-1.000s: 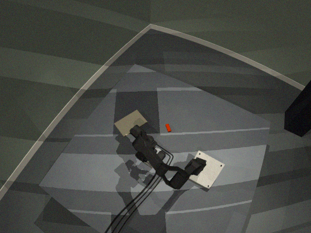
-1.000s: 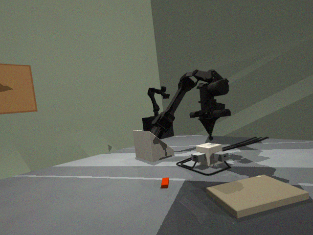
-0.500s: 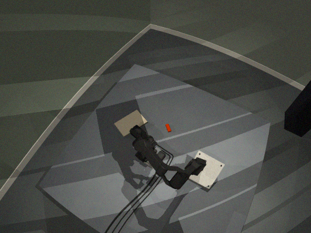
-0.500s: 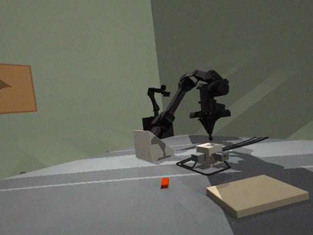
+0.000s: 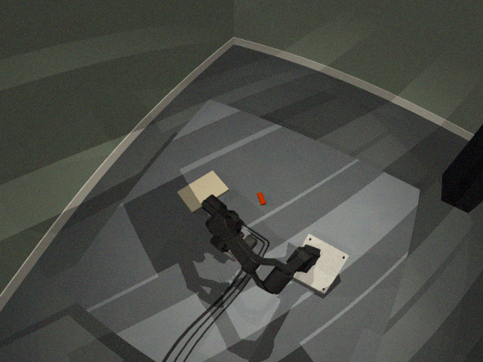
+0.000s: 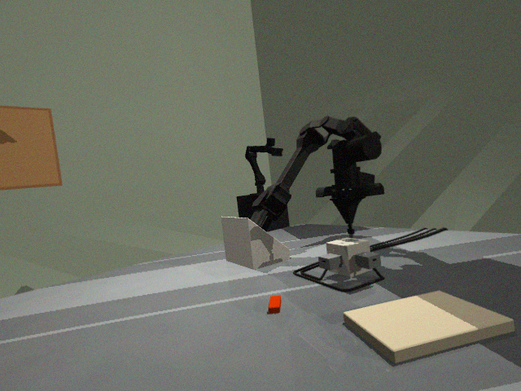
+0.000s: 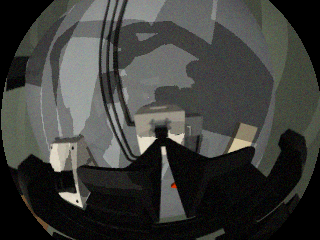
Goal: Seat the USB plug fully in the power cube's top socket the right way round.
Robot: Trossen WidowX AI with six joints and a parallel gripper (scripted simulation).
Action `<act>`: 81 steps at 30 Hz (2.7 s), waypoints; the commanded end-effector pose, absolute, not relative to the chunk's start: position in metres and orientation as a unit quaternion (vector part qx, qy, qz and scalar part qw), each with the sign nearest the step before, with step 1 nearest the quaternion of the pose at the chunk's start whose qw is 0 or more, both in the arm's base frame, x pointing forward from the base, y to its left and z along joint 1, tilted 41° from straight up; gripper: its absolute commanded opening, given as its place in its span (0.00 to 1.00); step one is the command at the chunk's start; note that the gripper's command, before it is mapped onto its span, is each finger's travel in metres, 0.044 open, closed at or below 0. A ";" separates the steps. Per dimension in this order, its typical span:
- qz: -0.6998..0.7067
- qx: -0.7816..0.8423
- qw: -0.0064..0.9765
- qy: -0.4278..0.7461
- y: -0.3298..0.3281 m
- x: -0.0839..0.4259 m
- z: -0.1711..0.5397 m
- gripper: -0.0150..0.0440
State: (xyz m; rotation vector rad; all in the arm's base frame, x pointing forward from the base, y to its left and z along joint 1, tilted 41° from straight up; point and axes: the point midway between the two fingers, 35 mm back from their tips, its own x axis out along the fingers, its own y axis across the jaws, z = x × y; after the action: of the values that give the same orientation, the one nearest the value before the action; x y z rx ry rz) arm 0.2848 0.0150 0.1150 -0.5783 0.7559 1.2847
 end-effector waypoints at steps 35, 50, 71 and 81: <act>0.575 -0.259 0.697 0.342 0.017 0.286 0.111 0.25; 0.575 -0.259 0.697 0.342 0.019 0.286 0.110 0.25; 0.575 -0.259 0.697 0.342 0.020 0.286 0.108 0.25; 0.575 -0.259 0.697 0.342 0.021 0.286 0.107 0.25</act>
State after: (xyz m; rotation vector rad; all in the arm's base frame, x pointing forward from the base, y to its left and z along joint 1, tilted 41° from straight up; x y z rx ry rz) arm 0.2858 0.0211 0.1075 -0.5797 0.7576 1.2845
